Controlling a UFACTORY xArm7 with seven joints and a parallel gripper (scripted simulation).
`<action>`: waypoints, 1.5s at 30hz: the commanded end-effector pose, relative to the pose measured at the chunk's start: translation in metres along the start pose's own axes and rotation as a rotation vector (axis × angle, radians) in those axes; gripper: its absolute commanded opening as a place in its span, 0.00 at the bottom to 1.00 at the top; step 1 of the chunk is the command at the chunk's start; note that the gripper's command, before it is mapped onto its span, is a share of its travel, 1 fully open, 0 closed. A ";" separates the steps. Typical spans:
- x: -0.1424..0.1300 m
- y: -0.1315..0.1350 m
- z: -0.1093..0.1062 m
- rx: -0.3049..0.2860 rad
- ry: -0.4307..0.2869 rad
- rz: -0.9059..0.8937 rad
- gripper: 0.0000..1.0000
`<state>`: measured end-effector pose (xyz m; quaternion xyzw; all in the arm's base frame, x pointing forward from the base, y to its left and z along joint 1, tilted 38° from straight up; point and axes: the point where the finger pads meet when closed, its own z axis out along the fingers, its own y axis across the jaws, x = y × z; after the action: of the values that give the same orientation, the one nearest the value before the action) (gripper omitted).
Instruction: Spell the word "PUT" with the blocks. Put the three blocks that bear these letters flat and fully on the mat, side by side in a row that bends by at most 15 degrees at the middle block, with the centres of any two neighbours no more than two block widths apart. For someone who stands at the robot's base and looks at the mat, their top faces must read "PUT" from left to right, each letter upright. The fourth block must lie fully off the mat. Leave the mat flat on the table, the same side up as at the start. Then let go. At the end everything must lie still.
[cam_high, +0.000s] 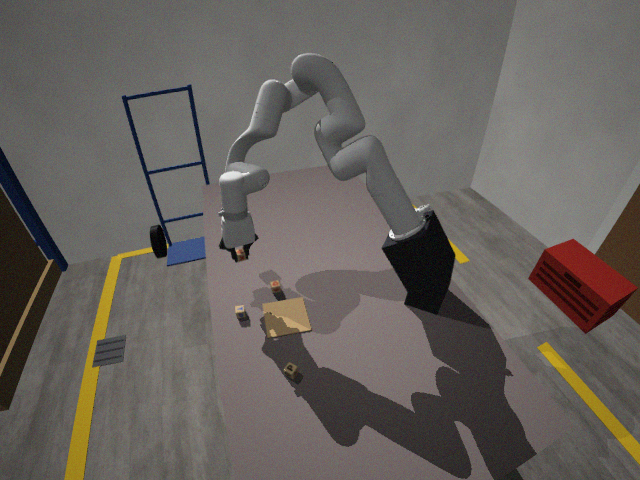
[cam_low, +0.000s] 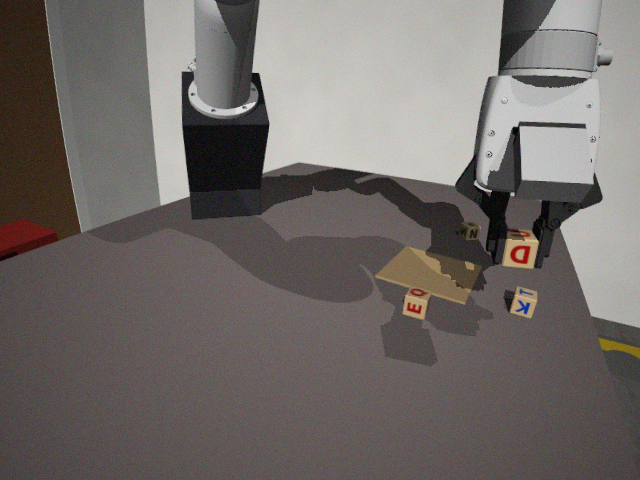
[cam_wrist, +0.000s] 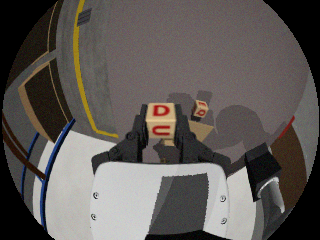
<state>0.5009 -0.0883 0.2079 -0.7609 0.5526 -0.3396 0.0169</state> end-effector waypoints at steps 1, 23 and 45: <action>-0.009 -0.005 -0.005 0.008 -0.008 -0.139 0.27; -0.060 -0.014 -0.019 0.043 0.006 -0.842 0.27; -0.109 -0.005 -0.020 0.041 0.021 -1.530 0.27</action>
<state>0.4796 0.0072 0.1754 -0.9323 -0.0852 -0.2882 -0.2013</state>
